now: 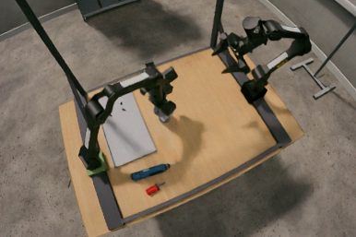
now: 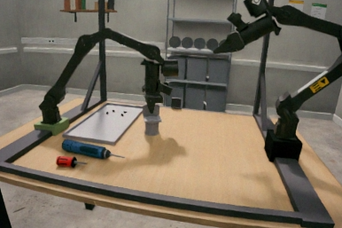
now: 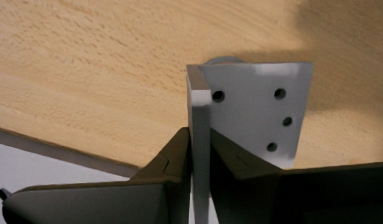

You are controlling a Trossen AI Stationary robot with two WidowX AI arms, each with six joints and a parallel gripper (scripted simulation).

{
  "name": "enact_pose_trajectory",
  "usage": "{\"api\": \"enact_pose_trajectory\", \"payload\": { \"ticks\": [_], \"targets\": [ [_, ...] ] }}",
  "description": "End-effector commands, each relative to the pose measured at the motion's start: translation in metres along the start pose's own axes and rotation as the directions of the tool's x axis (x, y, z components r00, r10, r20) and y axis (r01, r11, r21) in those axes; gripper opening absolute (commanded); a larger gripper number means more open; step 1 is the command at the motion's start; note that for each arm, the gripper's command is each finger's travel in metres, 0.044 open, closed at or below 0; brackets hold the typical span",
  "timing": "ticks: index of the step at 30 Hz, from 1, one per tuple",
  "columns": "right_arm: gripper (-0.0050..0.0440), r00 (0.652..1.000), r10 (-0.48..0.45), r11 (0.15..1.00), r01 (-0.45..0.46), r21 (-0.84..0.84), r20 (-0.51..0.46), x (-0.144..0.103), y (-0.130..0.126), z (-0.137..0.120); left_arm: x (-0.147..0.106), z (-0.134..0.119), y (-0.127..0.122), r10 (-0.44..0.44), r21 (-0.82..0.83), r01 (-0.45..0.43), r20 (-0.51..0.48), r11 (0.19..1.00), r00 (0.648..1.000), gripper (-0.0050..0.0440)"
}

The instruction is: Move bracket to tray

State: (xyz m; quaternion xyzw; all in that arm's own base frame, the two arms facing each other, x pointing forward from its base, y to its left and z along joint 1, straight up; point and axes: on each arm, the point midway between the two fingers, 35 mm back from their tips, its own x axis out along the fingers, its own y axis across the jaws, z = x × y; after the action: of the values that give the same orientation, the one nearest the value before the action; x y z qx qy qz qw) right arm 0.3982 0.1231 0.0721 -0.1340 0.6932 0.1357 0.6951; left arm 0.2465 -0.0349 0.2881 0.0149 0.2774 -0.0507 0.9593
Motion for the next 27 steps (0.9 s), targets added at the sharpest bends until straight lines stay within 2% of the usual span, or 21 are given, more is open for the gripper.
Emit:
{"api": "enact_pose_trajectory", "payload": {
  "ticks": [1, 13, 19, 24, 27],
  "targets": [
    [-0.0001, 0.999, -0.005, 1.000, 0.005, -0.001, 0.033, -0.011, 0.000, 0.003, -0.004, 0.006, 0.000, -0.001, -0.001, 0.001, 0.020, 1.000, 1.000, 0.0440],
    [-0.0005, 1.000, -0.004, 1.000, 0.004, -0.001, 0.026, -0.012, -0.001, 0.006, -0.004, 0.006, 0.000, -0.001, -0.001, 0.001, 0.020, 1.000, 1.000, 0.0440],
    [-0.0050, 1.000, -0.005, 1.000, 0.005, -0.001, 0.030, -0.027, -0.001, 0.010, -0.004, 0.006, 0.000, -0.001, -0.001, 0.001, 0.020, 1.000, 1.000, 0.0440],
    [-0.0050, 0.998, -0.007, 1.000, 0.007, -0.001, 0.059, -0.049, -0.001, 0.008, -0.004, 0.006, 0.000, -0.001, -0.001, 0.001, 0.020, 1.000, 1.000, 0.0440],
    [-0.0050, 0.999, -0.006, 1.000, 0.006, -0.001, 0.047, -0.048, 0.000, 0.004, -0.004, 0.006, 0.000, -0.001, -0.001, 0.001, 0.020, 1.000, 1.000, 0.0440]
  ]
}}
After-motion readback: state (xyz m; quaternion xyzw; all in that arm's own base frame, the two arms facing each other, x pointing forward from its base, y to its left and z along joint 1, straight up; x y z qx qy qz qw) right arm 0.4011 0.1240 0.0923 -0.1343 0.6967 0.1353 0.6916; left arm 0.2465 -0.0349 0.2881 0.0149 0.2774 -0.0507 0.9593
